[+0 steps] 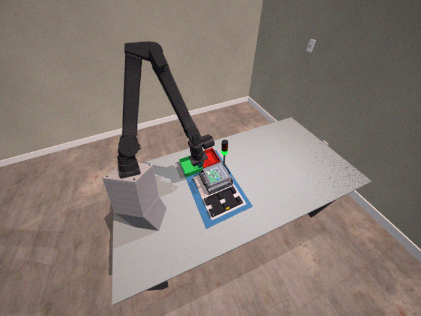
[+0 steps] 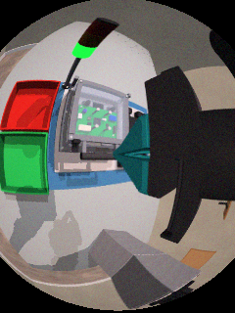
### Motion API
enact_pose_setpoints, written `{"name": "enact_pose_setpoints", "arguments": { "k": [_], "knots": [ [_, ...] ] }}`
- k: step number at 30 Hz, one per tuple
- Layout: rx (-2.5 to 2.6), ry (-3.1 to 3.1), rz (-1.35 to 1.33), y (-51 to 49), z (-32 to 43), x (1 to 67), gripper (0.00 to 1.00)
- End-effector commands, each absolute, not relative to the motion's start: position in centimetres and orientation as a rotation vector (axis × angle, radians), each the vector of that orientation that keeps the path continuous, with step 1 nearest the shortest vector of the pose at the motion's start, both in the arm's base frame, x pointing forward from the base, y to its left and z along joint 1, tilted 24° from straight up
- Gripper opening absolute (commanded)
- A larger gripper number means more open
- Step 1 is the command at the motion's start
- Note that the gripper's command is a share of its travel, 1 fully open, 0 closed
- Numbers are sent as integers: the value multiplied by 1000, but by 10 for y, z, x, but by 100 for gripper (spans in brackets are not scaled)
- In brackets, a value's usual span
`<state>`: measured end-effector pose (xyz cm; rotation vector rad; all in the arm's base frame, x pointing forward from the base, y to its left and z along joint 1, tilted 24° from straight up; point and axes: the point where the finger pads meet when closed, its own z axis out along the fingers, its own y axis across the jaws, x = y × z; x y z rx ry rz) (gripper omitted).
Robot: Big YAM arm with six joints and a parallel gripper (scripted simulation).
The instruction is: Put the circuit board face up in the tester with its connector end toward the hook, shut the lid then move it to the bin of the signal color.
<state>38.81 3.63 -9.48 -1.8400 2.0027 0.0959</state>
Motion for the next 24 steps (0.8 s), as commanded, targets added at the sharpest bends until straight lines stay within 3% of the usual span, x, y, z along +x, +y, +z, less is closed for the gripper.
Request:
{"name": "enact_pose_setpoints", "arguments": {
  "k": [1,24],
  "knots": [
    [-1813,2000,75,50,-76,403,0],
    [-1815,2007,88,73,-89,408,0]
  ]
}}
